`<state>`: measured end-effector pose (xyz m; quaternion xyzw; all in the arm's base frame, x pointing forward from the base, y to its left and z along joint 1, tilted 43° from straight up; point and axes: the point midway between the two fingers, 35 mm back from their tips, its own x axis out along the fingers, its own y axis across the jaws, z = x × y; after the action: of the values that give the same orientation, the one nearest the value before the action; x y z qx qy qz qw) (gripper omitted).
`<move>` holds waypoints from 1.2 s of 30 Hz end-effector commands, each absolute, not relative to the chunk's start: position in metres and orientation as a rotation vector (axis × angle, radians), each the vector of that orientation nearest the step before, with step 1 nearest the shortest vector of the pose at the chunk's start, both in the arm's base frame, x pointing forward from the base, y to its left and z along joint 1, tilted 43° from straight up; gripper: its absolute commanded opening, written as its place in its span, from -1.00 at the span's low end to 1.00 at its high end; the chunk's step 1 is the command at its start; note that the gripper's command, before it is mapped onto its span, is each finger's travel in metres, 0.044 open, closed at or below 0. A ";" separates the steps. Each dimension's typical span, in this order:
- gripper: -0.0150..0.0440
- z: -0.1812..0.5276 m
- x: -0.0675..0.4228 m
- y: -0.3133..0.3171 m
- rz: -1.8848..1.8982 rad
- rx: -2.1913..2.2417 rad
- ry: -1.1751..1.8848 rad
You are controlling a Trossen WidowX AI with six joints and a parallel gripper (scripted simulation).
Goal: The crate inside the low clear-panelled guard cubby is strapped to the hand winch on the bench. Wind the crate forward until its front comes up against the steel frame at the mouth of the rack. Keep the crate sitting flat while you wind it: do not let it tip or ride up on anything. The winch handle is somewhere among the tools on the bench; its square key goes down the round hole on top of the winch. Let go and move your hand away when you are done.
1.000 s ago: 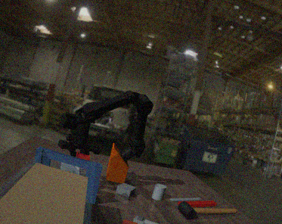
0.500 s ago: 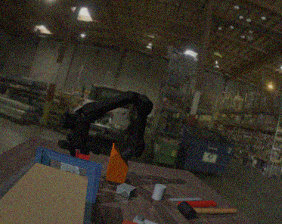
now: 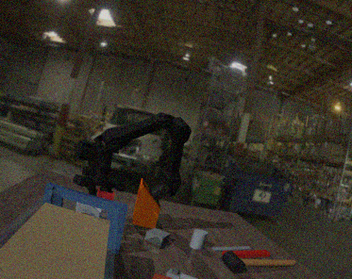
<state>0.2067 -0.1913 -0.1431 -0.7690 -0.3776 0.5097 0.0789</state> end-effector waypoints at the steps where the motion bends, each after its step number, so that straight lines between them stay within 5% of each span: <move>1: -0.49 -0.145 0.207 -0.188 1.532 -2.313 -1.174; 36: -0.49 -0.148 0.211 -0.193 1.570 -2.225 -1.011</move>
<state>0.2095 -0.1943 -0.1443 -0.7626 -0.3474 0.5340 0.1121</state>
